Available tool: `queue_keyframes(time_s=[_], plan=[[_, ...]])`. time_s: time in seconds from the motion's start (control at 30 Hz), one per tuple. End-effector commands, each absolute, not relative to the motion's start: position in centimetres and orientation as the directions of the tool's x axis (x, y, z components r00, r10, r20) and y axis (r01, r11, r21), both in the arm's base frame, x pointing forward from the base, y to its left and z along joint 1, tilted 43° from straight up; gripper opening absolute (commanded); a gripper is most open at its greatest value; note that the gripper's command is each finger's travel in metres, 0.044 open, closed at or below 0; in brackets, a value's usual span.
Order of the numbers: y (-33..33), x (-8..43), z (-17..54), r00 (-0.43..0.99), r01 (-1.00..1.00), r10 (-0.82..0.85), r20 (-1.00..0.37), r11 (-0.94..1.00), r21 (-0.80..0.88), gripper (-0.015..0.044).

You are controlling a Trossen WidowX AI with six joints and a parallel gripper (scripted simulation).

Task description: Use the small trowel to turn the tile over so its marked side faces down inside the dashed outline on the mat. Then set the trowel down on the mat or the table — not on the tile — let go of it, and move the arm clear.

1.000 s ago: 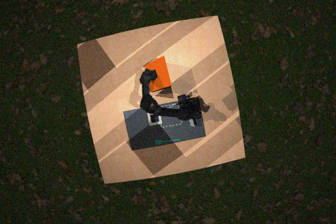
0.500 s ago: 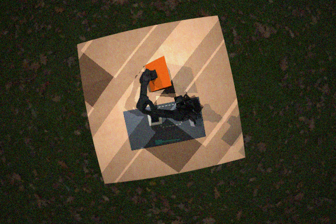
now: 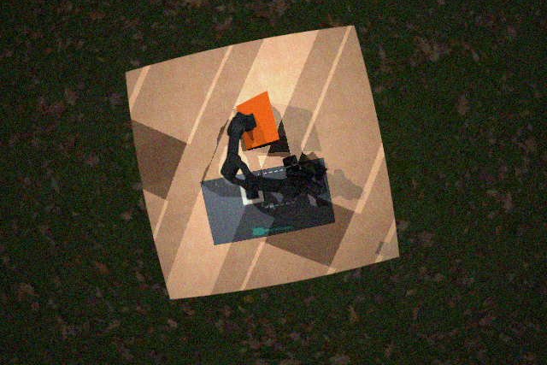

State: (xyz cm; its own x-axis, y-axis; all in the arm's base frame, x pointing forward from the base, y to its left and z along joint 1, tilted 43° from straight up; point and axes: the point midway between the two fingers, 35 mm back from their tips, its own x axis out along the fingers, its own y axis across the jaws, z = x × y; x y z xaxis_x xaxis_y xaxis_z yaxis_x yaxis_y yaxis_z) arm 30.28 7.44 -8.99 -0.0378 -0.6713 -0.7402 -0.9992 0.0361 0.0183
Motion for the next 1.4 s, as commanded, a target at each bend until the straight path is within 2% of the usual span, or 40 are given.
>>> queue_keyframes(time_s=[0.0,0.13,0.63,1.0,1.37], plan=[[8.2,30.3,-8.3,-0.039,-0.999,-0.668,-0.743,0.043,0.013,0.01],[8.5,30.4,-8.6,-0.039,-0.999,-0.667,-0.744,0.006,0.047,0.01],[11.9,30.8,-11.5,-0.037,-0.857,-0.662,-0.749,-0.364,0.364,0.01],[14.2,30.6,-13.7,-0.037,-0.608,-0.66,-0.751,-0.581,0.541,0.01],[16.4,30.1,-16.0,-0.037,-0.275,-0.659,-0.751,-0.716,0.642,0.01]])
